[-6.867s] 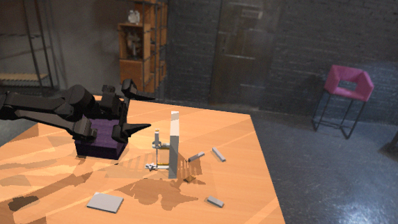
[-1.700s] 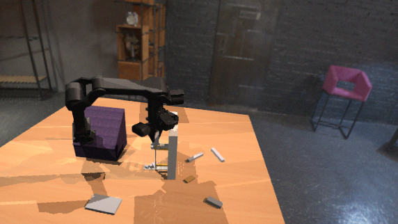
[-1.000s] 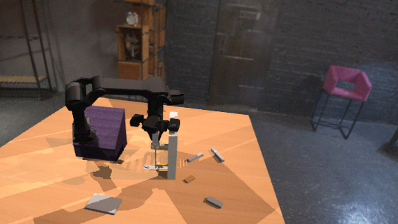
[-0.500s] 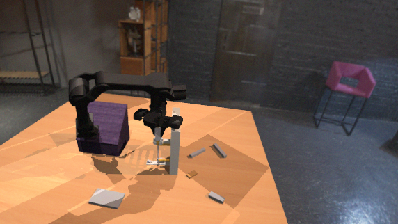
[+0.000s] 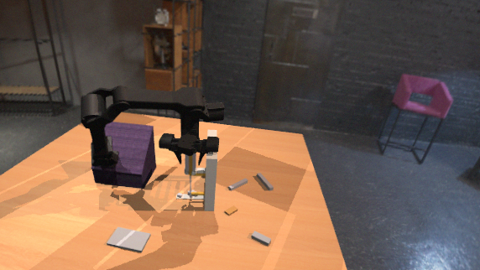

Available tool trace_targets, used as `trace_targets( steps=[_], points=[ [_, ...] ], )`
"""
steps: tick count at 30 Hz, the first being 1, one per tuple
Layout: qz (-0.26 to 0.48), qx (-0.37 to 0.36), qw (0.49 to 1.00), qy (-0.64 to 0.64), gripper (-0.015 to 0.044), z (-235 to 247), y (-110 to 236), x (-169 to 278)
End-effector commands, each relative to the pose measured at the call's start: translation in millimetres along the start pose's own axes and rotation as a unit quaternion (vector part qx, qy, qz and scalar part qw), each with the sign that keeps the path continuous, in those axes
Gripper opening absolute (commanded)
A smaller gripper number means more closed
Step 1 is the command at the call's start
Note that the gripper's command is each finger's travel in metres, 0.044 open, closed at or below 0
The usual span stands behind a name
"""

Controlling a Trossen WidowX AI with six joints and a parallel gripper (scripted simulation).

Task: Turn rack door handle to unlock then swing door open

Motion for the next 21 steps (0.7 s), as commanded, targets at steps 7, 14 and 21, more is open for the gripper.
trace_targets(
  steps=[7,14,21],
  points=[
    [-0.001,0.0,0.971,0.238,0.029,2.0,-1.5,1.2],
    [-0.001,0.0,0.916,0.402,0.029,2.0,-1.5,1.2],
    [-0.001,0.001,0.833,0.554,0.029,2.0,-1.4,1.2]
  ],
)
Point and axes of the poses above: the point midway between the two fingers, 35 mm back from their tips, its own y axis back along the fingers, its own z axis across the jaws, x = y × z, the point moved 5 cm from there along y, back along the fingers, and after that the axes turned 15 degrees about y, right-handed, at the moved point
